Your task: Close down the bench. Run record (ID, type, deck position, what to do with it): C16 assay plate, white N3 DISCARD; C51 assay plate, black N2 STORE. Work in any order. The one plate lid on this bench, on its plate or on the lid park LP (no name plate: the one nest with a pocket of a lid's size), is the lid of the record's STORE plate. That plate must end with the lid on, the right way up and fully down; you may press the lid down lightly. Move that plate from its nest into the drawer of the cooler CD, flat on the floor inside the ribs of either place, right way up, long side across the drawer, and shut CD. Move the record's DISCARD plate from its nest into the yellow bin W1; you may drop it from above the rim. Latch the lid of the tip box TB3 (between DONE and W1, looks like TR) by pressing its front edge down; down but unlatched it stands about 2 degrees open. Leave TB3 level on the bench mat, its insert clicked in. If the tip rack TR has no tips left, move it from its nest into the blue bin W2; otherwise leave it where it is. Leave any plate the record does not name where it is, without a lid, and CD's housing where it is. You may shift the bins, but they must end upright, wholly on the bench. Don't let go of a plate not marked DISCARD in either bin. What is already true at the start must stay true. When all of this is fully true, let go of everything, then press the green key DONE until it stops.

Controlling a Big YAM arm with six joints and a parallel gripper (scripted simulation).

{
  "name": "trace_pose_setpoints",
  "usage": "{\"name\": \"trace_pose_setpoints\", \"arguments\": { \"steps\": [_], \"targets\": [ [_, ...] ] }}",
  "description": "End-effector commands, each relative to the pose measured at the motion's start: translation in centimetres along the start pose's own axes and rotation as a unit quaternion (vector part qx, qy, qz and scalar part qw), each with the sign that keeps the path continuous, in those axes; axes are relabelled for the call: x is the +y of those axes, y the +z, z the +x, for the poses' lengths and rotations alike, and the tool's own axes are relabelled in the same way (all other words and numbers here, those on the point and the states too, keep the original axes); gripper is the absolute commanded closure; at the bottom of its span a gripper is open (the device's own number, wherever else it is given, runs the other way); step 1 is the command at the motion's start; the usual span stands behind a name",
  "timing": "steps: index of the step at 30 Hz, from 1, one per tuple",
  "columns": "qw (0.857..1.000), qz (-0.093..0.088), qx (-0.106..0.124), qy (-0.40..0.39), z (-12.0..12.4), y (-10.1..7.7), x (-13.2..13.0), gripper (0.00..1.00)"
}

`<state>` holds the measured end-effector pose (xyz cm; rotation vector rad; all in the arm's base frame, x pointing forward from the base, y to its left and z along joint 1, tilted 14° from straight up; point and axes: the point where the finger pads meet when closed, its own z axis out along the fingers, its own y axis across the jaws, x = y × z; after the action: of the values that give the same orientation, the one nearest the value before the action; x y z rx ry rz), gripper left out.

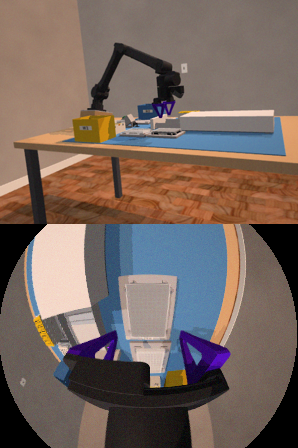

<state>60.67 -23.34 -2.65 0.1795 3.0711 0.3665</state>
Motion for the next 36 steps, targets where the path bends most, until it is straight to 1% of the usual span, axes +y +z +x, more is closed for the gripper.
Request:
{"name": "trace_pose_setpoints", "arguments": {
  "steps": [1,3,8,11,14,15,16,19,21,22,24,25,27,28,29,31,32,33,34,36],
  "targets": [
    [1.000,0.004,-0.014,-0.004,-1.0,-0.4,0.6,0.00],
    [1.000,0.002,-0.007,-0.003,-0.7,0.7,0.6,0.00],
    [1.000,0.002,-0.008,0.001,-0.6,1.2,0.0,0.00],
    [1.000,0.006,-0.022,-0.006,-1.5,0.1,0.6,0.00],
    [1.000,0.006,-0.020,-0.007,-1.4,0.4,0.7,0.00],
    [1.000,0.004,-0.016,-0.003,-1.0,0.8,0.3,0.00],
    [1.000,0.002,-0.008,0.000,-0.6,2.0,0.1,0.00],
    [1.000,0.003,-0.010,-0.002,-0.9,2.3,0.2,0.00],
    [1.000,0.002,-0.006,-0.003,-0.6,2.9,0.5,0.00],
    [1.000,0.002,-0.007,-0.003,-0.7,3.0,0.6,0.00],
    [1.000,0.006,-0.020,-0.005,-1.5,1.9,0.5,0.00],
    [1.000,0.006,-0.022,-0.004,-1.4,1.6,0.4,0.00],
    [1.000,0.005,-0.019,-0.002,-1.3,2.3,0.1,0.00],
    [1.000,0.003,-0.013,0.000,-1.0,3.3,0.0,0.00],
    [1.000,0.002,-0.009,0.000,-0.7,3.8,0.2,0.00],
    [1.000,0.002,-0.009,0.000,-0.7,3.8,0.2,0.00],
    [1.000,0.002,-0.008,-0.003,-0.6,3.3,0.5,0.00],
    [1.000,0.003,-0.010,-0.003,-0.8,3.7,0.5,0.00],
    [1.000,0.004,-0.016,-0.005,-1.5,3.7,0.4,0.00],
    [1.000,0.004,-0.015,-0.004,-1.3,3.9,0.4,0.00]
  ]
}}
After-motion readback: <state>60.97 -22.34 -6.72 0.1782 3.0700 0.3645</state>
